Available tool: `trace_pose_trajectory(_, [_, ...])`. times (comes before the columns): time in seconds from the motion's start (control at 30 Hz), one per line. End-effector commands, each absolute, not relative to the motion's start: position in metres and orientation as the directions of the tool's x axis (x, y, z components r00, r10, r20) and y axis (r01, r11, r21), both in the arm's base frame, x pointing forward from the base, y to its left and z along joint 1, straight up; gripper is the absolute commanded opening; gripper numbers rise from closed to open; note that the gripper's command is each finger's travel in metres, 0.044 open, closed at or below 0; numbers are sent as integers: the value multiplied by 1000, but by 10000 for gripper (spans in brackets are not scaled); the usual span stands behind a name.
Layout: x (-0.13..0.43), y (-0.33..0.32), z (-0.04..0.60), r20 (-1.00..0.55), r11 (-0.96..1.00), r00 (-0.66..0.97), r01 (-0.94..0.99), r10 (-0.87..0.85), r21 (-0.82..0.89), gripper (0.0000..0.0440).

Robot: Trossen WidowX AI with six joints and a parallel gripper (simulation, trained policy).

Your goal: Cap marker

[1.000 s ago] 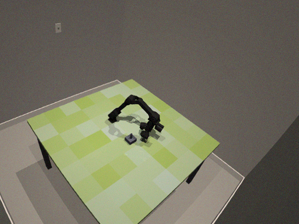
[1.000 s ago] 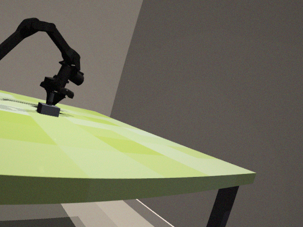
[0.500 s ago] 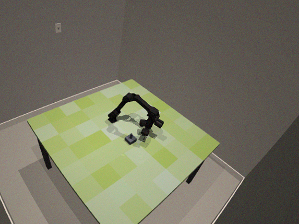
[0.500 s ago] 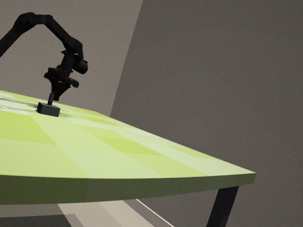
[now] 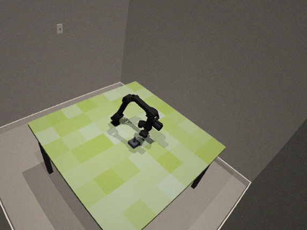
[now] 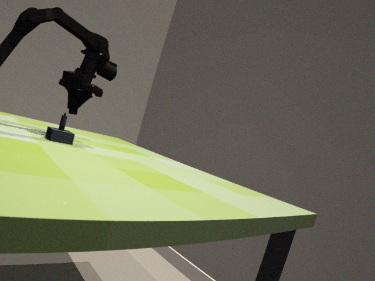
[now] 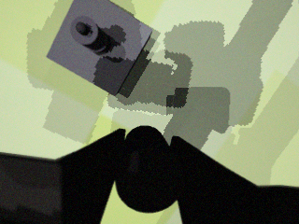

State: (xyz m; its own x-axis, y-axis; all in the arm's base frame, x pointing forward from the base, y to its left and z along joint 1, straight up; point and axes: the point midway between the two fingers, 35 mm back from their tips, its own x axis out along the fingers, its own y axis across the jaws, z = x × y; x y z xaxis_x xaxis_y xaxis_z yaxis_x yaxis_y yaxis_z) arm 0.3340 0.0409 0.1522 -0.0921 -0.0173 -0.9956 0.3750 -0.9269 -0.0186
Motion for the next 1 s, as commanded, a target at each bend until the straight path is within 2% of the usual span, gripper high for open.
trace_pose_trajectory(0.0, [328, 25, 164, -996, -934, -86, 357, -6, -25, 62])
trace_pose_trajectory(0.4, [306, -22, 174, -993, -960, -116, 275, 13, -45, 36])
trace_pose_trajectory(0.97, [293, -31, 164, -991, -969, -132, 237, 35, -65, 0])
